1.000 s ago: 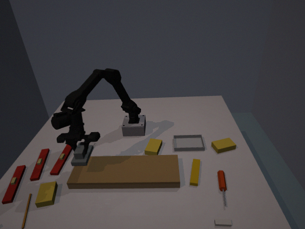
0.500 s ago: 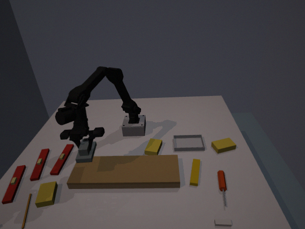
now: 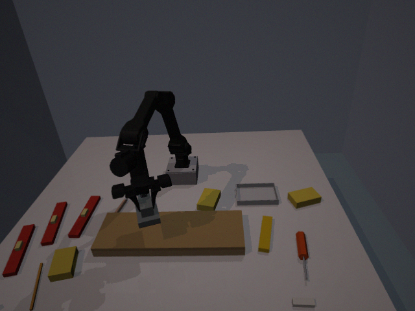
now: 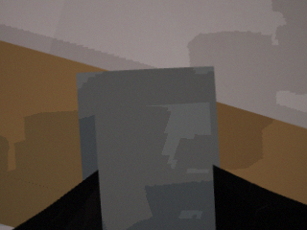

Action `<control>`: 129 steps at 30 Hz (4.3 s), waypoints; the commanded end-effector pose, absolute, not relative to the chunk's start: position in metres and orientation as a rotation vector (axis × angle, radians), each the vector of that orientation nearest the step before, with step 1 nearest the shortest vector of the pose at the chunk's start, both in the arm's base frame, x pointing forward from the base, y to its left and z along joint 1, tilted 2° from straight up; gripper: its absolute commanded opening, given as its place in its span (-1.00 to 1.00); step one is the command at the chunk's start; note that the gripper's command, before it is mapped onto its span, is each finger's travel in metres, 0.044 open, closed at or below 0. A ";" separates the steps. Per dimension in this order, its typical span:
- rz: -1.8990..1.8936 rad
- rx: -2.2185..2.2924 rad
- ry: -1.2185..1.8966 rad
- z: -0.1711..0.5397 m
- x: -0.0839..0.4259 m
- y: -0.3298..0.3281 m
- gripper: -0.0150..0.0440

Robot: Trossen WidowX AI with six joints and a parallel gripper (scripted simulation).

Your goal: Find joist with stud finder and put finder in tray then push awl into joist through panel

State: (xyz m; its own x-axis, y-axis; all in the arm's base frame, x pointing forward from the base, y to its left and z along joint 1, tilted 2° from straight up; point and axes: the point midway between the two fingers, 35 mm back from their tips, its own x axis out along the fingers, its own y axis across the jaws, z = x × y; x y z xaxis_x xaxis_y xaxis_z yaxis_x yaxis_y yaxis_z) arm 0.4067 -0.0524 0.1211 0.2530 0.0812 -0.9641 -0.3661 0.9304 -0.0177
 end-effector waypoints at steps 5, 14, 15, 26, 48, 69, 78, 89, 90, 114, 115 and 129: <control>0.428 -0.342 1.255 0.121 0.406 0.007 -0.49; 0.562 -0.437 1.234 0.118 0.394 0.070 -0.49; 0.576 -0.447 1.231 0.117 0.392 0.077 -0.49; 0.740 -0.563 1.197 0.113 0.363 0.148 -0.49; 1.064 -0.792 1.106 0.103 0.269 0.265 -0.49; 1.366 -1.006 0.991 0.094 0.150 0.330 -0.49; 1.376 -1.013 0.986 0.086 0.146 0.333 -0.49; 1.376 -1.013 0.986 0.063 0.147 0.335 -0.49; 1.376 -1.013 0.986 0.061 0.147 0.335 -0.49; 1.376 -1.013 0.987 0.011 0.145 0.333 -0.49; 1.376 -1.013 0.987 0.011 0.145 0.333 -0.49; 1.376 -1.013 0.987 -0.007 0.144 0.333 -0.49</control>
